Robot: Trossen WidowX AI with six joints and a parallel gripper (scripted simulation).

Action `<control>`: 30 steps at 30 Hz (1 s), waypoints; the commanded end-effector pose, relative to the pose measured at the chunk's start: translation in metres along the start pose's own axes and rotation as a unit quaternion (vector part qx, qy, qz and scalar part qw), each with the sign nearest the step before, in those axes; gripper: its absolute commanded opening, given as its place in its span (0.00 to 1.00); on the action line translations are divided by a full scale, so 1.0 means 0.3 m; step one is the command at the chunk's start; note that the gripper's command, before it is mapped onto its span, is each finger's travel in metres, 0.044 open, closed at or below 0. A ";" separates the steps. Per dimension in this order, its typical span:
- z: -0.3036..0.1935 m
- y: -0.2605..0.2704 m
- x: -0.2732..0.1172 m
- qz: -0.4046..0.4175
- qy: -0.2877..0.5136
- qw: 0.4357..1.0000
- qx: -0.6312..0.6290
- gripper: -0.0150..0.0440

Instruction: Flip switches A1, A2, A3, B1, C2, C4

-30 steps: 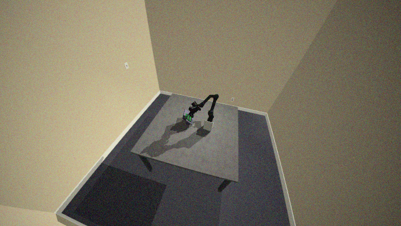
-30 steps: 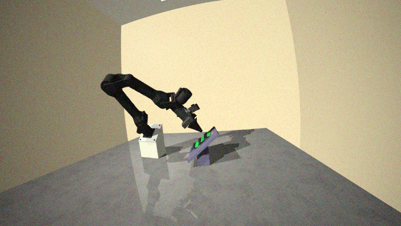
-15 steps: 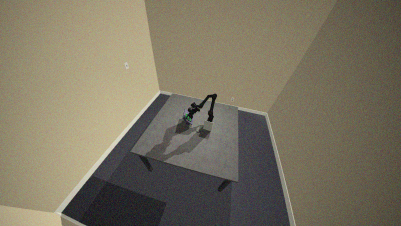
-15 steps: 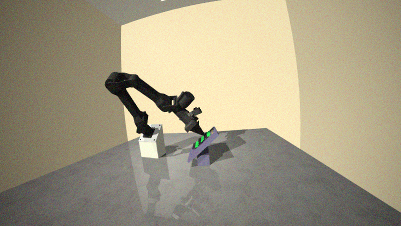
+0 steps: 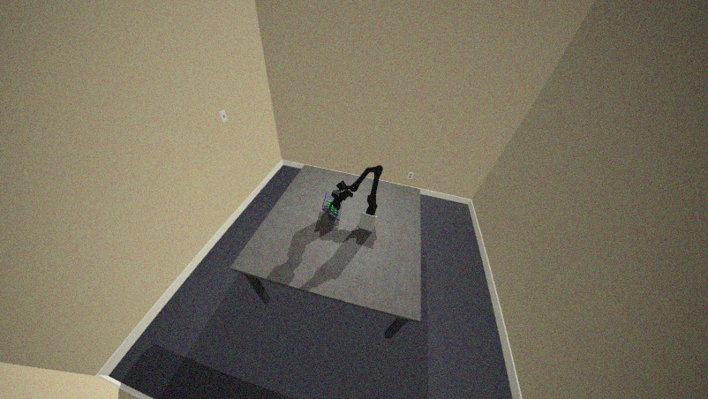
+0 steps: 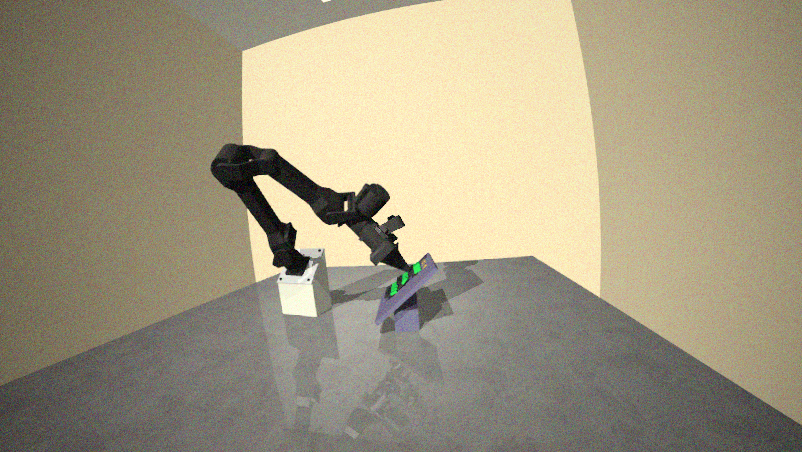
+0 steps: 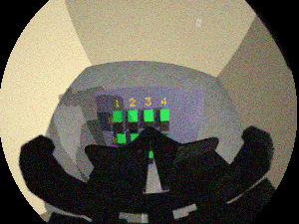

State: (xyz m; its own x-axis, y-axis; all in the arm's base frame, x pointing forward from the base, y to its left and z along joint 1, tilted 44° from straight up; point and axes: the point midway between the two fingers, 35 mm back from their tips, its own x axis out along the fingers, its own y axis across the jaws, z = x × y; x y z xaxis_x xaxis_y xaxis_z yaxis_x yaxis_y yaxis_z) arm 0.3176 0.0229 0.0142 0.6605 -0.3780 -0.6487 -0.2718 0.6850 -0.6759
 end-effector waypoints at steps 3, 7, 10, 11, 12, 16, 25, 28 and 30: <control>0.003 0.000 0.000 0.001 -0.002 1.000 -0.002 0.25; 0.003 0.000 0.002 0.001 -0.002 1.000 -0.002 0.25; 0.003 0.000 0.003 0.001 -0.002 1.000 -0.002 0.25; 0.003 0.000 0.003 0.001 -0.002 1.000 -0.002 0.25; 0.003 0.000 0.004 0.001 -0.002 1.000 -0.002 0.25; 0.002 0.000 0.006 0.001 -0.002 1.000 -0.002 0.25; 0.002 0.000 0.010 0.001 -0.002 1.000 -0.002 0.25; 0.002 0.000 0.011 0.001 -0.002 1.000 -0.002 0.25; 0.002 0.000 0.012 0.001 -0.002 1.000 -0.002 0.25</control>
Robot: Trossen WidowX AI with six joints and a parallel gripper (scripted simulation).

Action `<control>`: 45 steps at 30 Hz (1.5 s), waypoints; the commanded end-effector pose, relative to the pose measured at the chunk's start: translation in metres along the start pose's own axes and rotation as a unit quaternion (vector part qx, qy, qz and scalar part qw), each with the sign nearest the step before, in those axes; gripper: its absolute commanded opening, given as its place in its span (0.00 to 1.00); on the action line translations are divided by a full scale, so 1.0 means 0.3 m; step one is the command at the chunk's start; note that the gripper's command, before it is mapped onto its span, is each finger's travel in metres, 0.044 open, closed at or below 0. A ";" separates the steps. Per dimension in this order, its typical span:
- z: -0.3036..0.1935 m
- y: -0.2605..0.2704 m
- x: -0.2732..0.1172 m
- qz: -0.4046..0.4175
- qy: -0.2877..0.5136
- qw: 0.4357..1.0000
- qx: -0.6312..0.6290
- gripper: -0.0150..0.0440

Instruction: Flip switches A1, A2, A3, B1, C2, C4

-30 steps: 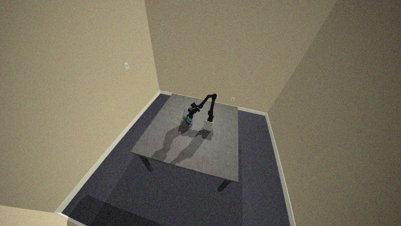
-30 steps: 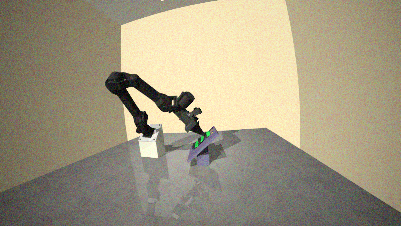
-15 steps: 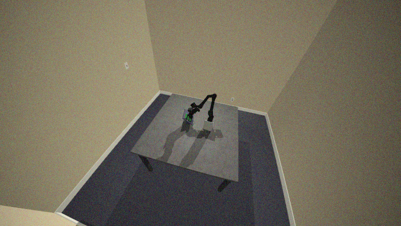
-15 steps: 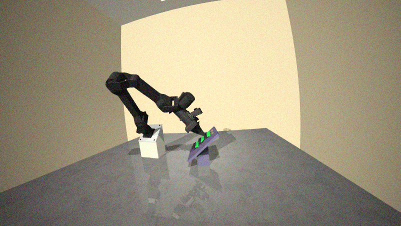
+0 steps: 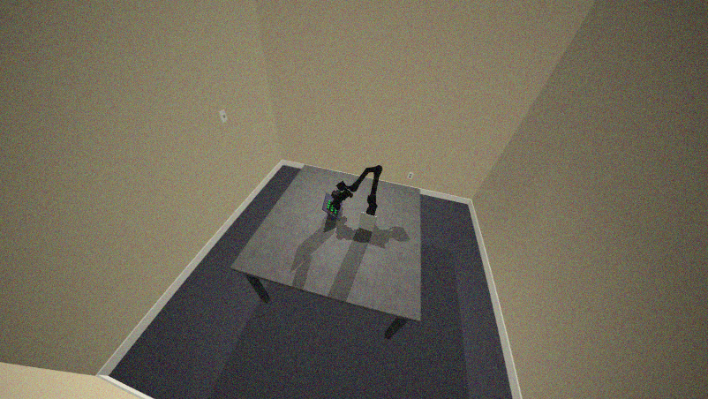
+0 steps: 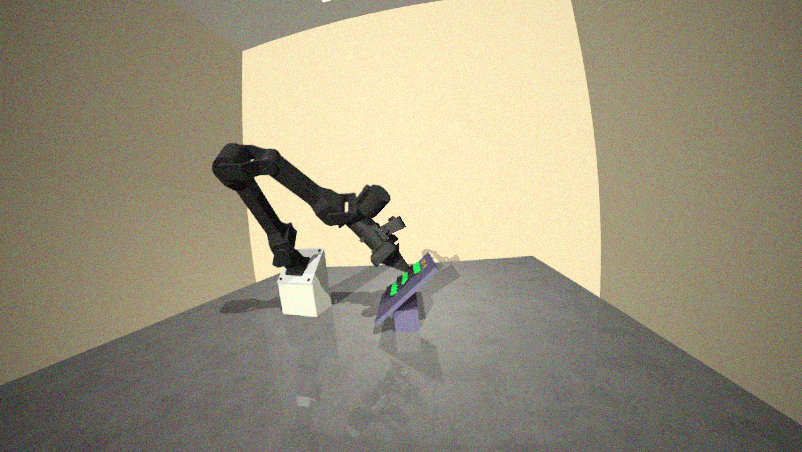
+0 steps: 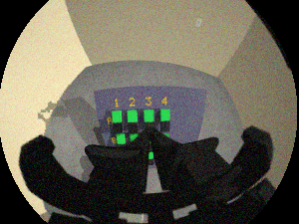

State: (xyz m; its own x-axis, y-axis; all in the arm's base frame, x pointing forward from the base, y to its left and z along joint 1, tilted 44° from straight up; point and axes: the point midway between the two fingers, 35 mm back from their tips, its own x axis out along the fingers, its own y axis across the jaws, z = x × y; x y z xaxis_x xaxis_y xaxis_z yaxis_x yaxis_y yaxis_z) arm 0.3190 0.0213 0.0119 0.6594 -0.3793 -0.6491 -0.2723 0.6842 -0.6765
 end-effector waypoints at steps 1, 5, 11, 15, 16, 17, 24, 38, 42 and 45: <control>0.005 0.000 0.002 0.001 -0.003 1.000 -0.002 0.25; 0.005 0.000 0.004 0.001 -0.003 1.000 -0.002 0.25; 0.005 0.000 0.007 0.001 -0.003 1.000 -0.002 0.25; 0.005 0.000 0.008 0.001 -0.003 1.000 -0.002 0.25; 0.005 0.000 0.009 0.001 -0.003 1.000 -0.002 0.25; 0.005 0.000 0.009 0.001 -0.003 1.000 -0.002 0.25; 0.015 0.003 -0.183 0.003 0.011 1.000 -0.001 0.25; -0.121 0.166 -0.211 0.003 0.011 1.000 -0.002 0.25; -0.120 0.169 -0.190 0.004 0.010 1.000 -0.001 0.25; -0.125 0.168 -0.111 0.004 0.001 1.000 -0.001 0.25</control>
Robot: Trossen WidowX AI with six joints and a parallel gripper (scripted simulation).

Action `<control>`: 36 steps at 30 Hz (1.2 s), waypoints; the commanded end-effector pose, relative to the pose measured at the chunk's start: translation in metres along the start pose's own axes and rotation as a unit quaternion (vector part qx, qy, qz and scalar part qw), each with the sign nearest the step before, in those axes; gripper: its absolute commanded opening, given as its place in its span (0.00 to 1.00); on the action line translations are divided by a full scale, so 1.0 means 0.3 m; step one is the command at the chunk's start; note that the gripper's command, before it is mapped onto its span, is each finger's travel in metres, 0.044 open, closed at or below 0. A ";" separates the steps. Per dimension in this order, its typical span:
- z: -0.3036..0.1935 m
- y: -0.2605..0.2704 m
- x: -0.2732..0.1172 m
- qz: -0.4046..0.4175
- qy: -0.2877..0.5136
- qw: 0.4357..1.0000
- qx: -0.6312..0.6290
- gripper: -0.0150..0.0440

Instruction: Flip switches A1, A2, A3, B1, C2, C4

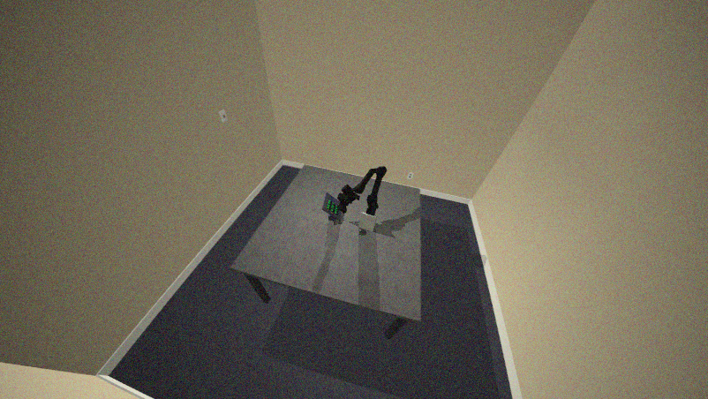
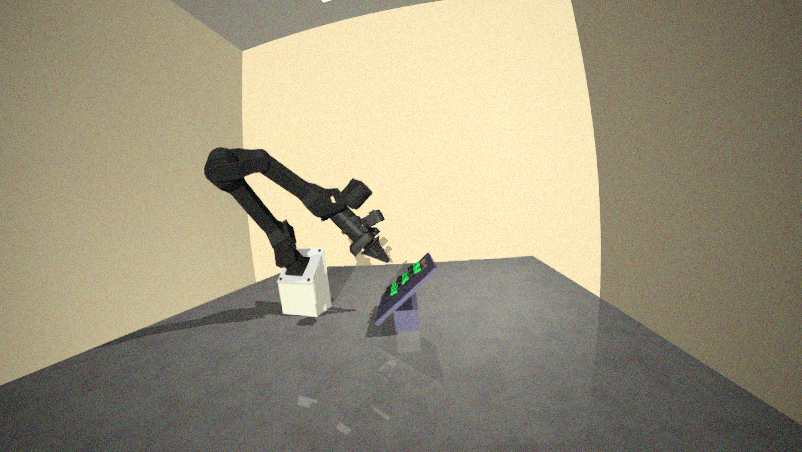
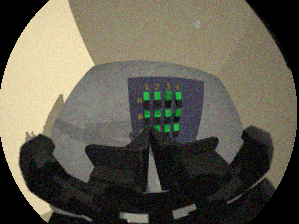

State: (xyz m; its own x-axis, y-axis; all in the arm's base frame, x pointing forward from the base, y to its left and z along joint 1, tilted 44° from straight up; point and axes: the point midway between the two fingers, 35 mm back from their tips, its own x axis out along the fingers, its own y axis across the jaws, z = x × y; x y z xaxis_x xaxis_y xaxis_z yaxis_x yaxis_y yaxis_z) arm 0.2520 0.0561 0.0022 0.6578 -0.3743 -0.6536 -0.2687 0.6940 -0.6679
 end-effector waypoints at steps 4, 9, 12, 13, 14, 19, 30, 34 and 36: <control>-0.032 0.003 0.077 -0.001 -0.002 1.000 -0.007 0.25; -0.033 0.003 0.094 -0.001 -0.002 1.000 -0.007 0.25; -0.034 0.002 0.110 -0.001 -0.002 1.000 -0.008 0.25; -0.034 0.002 0.111 -0.001 -0.002 1.000 -0.008 0.25; -0.034 0.002 0.113 -0.001 -0.002 1.000 -0.008 0.25; -0.034 0.002 0.132 -0.001 -0.002 1.000 -0.008 0.25; -0.035 0.002 0.157 -0.001 -0.002 1.000 -0.008 0.25; -0.035 0.002 0.157 -0.001 -0.002 1.000 -0.008 0.25; -0.035 0.002 0.157 -0.001 -0.002 1.000 -0.008 0.25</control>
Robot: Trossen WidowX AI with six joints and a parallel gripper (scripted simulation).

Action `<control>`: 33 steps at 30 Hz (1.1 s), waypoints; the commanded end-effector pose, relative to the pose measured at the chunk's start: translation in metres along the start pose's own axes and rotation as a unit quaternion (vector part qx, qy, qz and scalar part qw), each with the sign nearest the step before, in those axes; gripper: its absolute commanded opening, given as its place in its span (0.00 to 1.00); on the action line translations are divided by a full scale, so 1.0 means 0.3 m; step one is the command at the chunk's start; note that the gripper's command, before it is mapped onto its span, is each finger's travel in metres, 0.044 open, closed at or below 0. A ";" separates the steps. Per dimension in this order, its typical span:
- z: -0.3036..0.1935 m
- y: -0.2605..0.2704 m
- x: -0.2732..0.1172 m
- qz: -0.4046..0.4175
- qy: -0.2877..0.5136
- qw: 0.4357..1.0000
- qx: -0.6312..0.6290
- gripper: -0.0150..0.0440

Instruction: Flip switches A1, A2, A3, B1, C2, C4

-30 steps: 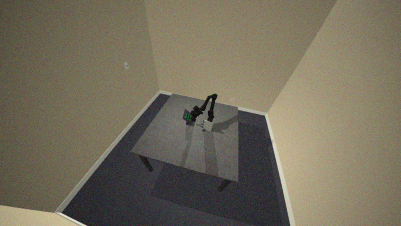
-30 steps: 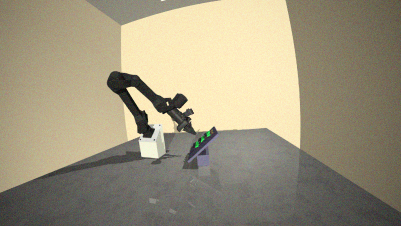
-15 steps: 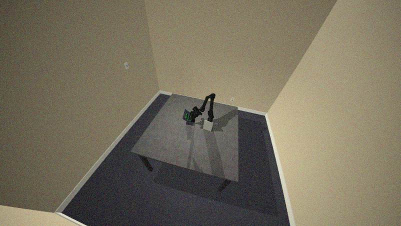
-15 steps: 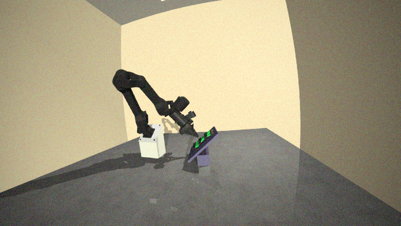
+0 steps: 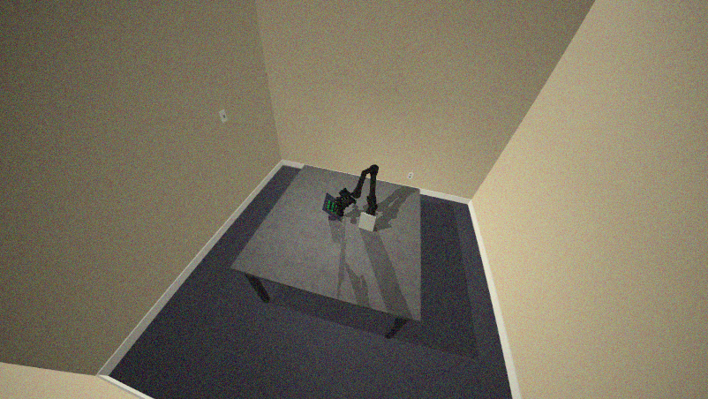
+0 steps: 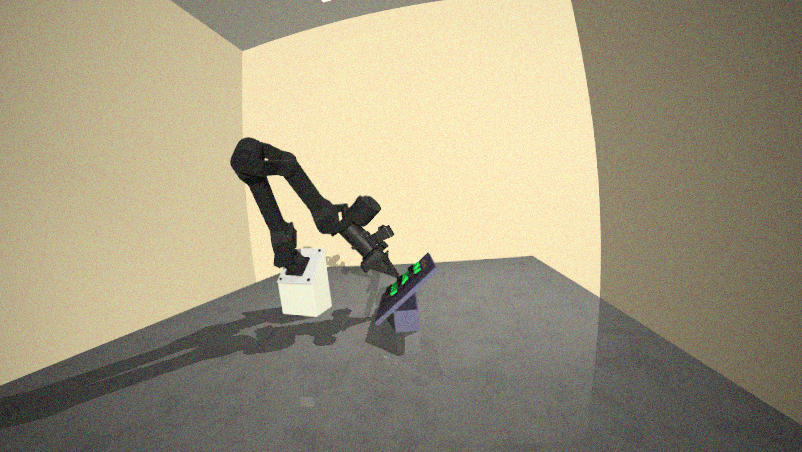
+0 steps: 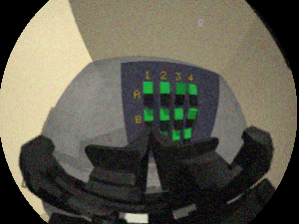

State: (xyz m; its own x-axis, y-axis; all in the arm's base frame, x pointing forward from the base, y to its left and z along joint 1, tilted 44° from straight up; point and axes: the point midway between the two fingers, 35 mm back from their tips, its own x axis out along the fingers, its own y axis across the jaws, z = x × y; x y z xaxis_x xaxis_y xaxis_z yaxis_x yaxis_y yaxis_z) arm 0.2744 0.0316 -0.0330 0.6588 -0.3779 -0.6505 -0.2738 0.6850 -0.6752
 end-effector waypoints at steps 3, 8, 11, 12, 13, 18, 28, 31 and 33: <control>0.005 0.000 0.001 0.001 -0.002 1.000 -0.002 0.25; 0.005 0.000 0.001 0.001 -0.002 1.000 -0.002 0.25; 0.005 0.000 0.002 0.001 -0.002 1.000 -0.002 0.25; 0.005 0.000 0.002 0.001 -0.002 1.000 -0.002 0.25; 0.005 0.000 0.003 0.001 -0.002 1.000 -0.002 0.25; 0.004 0.000 0.005 0.001 -0.002 1.000 -0.002 0.25; 0.004 0.000 0.009 0.001 -0.002 1.000 -0.002 0.25; 0.004 0.000 0.011 0.001 -0.002 1.000 -0.002 0.25; 0.004 0.000 0.012 0.001 -0.002 1.000 -0.002 0.25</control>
State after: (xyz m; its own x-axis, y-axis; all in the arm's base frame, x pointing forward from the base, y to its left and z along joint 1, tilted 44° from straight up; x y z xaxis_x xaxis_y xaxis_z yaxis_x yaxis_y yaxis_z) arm 0.2756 0.0301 -0.0351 0.6579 -0.3788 -0.6509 -0.2746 0.6842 -0.6756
